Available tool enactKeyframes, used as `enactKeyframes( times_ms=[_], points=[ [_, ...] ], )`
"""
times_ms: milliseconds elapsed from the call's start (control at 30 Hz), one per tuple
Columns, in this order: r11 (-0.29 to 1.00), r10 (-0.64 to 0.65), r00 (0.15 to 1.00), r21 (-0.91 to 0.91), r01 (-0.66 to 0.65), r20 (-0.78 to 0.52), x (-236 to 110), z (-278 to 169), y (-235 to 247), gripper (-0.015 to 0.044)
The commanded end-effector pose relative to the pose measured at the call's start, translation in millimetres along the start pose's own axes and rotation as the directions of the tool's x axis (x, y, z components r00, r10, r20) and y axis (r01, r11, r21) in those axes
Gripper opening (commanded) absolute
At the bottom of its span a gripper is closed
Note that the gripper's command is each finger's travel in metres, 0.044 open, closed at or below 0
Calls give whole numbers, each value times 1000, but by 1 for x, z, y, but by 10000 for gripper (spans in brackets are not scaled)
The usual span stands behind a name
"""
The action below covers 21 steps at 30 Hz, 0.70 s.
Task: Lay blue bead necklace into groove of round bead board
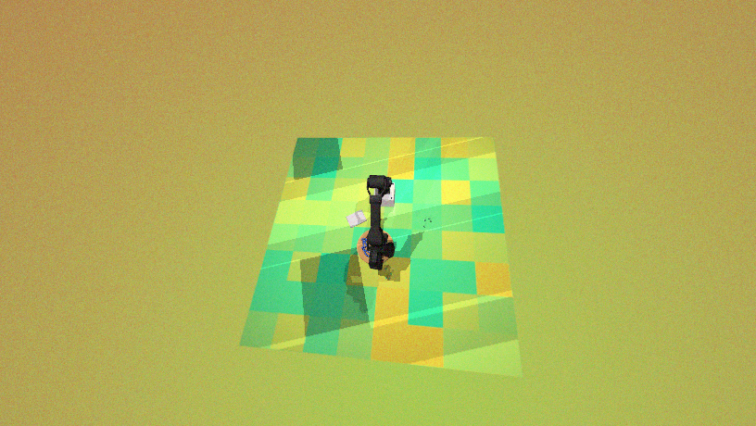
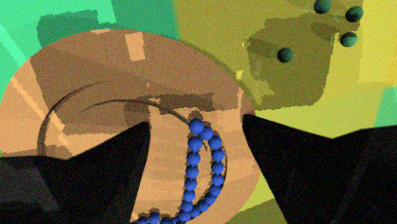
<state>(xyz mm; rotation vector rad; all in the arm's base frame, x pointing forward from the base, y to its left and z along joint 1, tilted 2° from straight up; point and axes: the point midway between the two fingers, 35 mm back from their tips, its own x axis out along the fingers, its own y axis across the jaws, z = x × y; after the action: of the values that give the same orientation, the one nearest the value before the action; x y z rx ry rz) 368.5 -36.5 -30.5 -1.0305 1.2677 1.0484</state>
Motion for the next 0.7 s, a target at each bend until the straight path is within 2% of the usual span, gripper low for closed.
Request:
enactKeyframes(
  times_ms=[0, 33, 667],
  points=[
    [1000, 0, 1000, 4, 0, 2, -4, 1, 0, 420],
    [1000, 2, 1000, 1, -2, 0, -1, 0, 0, 440],
    [1000, 0, 1000, 4, 0, 2, -4, 0, 0, 440]
  ],
)
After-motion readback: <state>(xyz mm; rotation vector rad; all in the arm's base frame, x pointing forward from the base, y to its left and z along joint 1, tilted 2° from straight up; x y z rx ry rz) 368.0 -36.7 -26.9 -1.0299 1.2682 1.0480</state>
